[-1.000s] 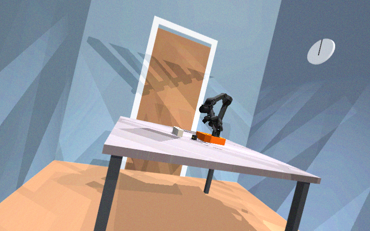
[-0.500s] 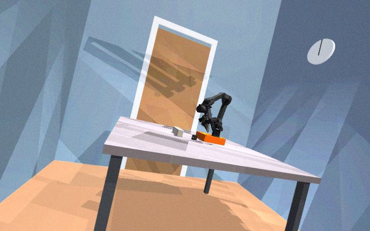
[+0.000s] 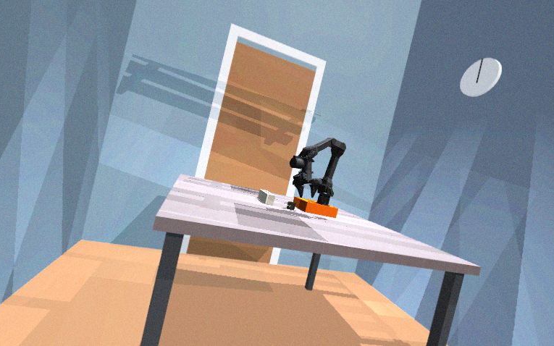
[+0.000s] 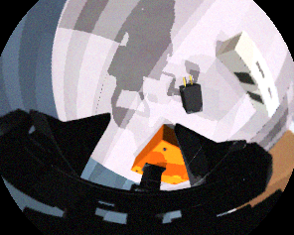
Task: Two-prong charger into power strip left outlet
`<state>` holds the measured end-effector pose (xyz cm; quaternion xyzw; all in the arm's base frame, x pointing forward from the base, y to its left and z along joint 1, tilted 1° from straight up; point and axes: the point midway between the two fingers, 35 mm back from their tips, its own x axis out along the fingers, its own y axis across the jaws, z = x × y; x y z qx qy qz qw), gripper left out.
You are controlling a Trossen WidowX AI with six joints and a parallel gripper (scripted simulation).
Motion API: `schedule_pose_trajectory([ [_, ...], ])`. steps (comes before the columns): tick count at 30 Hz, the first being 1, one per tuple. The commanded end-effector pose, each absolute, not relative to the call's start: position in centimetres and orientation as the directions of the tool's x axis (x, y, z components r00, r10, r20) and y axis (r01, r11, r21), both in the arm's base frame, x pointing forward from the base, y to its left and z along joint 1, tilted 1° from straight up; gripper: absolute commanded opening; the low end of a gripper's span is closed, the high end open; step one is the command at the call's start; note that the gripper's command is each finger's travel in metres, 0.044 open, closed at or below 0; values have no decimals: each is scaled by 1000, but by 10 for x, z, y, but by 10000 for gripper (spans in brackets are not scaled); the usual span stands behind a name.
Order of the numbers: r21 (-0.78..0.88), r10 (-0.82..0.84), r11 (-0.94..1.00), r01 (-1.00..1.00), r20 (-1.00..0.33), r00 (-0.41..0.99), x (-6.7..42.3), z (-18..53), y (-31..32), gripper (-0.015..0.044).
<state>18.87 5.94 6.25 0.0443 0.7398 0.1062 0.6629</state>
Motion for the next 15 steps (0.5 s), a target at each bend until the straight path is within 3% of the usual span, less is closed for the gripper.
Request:
schedule_pose_trajectory([
  [1,174,158,970,-172,-982,-102,198,59,48,440],
  [15,35,8,889,-457,-998,-61,218,51,13,440],
])
